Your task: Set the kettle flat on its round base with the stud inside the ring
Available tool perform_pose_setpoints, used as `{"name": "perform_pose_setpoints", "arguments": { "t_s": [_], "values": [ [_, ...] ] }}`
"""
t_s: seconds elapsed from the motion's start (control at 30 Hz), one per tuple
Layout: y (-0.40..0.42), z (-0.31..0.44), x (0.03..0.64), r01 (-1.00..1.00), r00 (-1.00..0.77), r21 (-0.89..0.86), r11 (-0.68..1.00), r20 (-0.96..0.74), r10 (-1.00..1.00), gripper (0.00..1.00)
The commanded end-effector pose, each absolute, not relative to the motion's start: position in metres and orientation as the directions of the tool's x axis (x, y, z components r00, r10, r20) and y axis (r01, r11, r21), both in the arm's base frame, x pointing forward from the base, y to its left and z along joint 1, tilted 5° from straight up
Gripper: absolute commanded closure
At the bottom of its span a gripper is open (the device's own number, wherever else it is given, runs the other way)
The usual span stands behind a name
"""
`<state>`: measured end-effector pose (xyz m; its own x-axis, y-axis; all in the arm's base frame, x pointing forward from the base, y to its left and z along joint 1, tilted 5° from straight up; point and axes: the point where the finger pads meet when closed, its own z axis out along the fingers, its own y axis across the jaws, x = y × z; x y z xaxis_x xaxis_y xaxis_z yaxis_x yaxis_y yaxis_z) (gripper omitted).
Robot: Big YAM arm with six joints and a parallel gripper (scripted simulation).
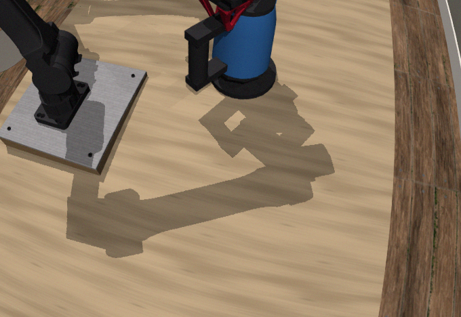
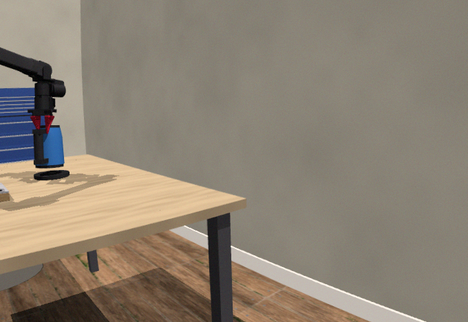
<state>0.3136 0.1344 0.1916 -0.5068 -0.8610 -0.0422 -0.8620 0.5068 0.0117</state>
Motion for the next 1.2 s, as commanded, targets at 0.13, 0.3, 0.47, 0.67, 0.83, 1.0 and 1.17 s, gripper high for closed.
{"name": "perform_pose_setpoints", "arguments": {
  "t_s": [0.13, 0.3, 0.47, 0.67, 0.83, 1.0, 1.17],
  "values": [
    [0.1487, 0.234, 0.3423, -0.859, -0.5, -0.049, 0.509, -0.132, -0.856, 1.0],
    [0.1484, 0.2394, 0.3406, -0.859, -0.498, -0.054, 0.509, -0.139, -0.856, 1.0],
    [0.1485, 0.2394, 0.3412, -0.859, -0.498, -0.056, 0.509, -0.141, -0.855, 1.0],
    [0.1485, 0.2394, 0.3412, -0.859, -0.498, -0.056, 0.509, -0.141, -0.856, 1.0],
    [0.1485, 0.2394, 0.3412, -0.859, -0.498, -0.056, 0.509, -0.141, -0.856, 1.0],
    [0.1485, 0.2394, 0.3412, -0.859, -0.498, -0.056, 0.509, -0.141, -0.856, 1.0],
    [0.1485, 0.2394, 0.3412, -0.859, -0.498, -0.056, 0.509, -0.141, -0.856, 1.0]
  ]
}}
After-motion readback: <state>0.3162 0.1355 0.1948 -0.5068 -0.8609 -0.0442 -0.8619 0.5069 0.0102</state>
